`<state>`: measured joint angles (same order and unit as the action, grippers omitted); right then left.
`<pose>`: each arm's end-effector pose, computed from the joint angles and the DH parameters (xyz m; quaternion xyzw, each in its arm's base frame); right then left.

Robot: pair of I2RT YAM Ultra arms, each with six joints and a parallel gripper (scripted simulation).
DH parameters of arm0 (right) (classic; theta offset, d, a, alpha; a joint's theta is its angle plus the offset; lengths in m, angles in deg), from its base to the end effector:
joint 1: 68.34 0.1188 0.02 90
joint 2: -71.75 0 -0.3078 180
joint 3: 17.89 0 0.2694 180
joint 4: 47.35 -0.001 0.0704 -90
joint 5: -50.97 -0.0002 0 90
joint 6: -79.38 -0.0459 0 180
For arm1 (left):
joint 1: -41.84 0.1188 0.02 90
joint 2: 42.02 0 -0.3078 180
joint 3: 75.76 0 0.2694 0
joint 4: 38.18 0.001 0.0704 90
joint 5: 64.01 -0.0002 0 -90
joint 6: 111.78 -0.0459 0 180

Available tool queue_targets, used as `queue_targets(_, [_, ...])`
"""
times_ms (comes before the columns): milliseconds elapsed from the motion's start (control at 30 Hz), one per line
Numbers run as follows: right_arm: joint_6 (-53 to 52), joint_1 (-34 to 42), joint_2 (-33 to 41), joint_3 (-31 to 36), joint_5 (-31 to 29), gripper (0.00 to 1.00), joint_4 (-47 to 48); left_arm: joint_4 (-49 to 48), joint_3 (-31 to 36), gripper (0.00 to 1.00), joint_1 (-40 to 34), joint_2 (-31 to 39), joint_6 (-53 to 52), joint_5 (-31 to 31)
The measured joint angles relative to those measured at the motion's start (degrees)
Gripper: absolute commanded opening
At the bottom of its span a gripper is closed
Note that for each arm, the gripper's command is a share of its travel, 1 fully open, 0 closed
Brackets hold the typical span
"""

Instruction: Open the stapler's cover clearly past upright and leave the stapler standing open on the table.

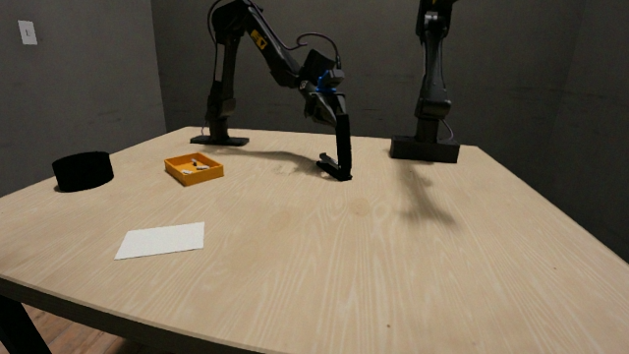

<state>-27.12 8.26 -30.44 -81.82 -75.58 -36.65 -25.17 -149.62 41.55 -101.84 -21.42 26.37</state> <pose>0.1164 0.3748 0.2030 -0.2659 0.7843 0.1729 0.5332 0.2429 0.0001 0.4521 -0.0028 0.7007 -0.0017 0.7134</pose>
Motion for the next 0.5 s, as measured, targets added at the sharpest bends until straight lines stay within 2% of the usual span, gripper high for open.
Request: queue_targets(500, [-4.4,-3.6,-1.3,-13.4,6.9,0.21,-22.5,0.0,0.0,0.57,0.0,0.0,0.0,0.0])
